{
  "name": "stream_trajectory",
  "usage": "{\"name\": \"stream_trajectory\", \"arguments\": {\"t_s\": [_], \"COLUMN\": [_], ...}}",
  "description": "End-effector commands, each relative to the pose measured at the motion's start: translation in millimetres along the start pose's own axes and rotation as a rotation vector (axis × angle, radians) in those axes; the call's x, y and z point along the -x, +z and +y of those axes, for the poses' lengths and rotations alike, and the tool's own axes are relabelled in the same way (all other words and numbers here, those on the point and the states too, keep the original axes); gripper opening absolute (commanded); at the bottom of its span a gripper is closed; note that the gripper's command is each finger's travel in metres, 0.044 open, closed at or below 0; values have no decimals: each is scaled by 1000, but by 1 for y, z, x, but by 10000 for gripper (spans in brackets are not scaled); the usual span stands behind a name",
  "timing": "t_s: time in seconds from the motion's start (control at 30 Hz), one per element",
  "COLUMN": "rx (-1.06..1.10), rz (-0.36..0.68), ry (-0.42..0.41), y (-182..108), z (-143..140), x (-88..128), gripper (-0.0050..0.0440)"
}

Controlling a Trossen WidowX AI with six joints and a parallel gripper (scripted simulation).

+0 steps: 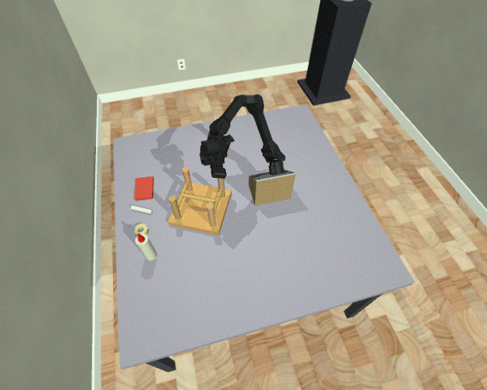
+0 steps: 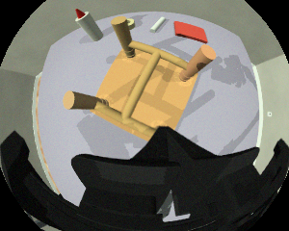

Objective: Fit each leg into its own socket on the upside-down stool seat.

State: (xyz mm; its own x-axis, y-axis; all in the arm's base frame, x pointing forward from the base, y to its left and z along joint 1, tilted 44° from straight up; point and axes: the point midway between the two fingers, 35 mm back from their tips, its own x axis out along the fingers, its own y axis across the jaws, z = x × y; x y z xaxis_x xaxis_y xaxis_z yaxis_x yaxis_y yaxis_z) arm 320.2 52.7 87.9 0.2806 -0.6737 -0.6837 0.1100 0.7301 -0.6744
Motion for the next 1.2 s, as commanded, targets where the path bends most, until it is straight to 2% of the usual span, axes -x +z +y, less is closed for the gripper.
{"name": "stream_trajectory", "arguments": {"t_s": [0.0, 0.3, 0.37, 0.7, 1.17], "rx": [12, 34, 34, 60, 63], "rz": [5, -3, -3, -21, -24], "ry": [9, 30, 30, 46, 47], "y": [39, 116, 116, 179, 185], "z": [14, 45, 45, 76, 78], "x": [-4, -24, -24, -64, -69], "gripper": [0, 0, 0, 0, 0]}}
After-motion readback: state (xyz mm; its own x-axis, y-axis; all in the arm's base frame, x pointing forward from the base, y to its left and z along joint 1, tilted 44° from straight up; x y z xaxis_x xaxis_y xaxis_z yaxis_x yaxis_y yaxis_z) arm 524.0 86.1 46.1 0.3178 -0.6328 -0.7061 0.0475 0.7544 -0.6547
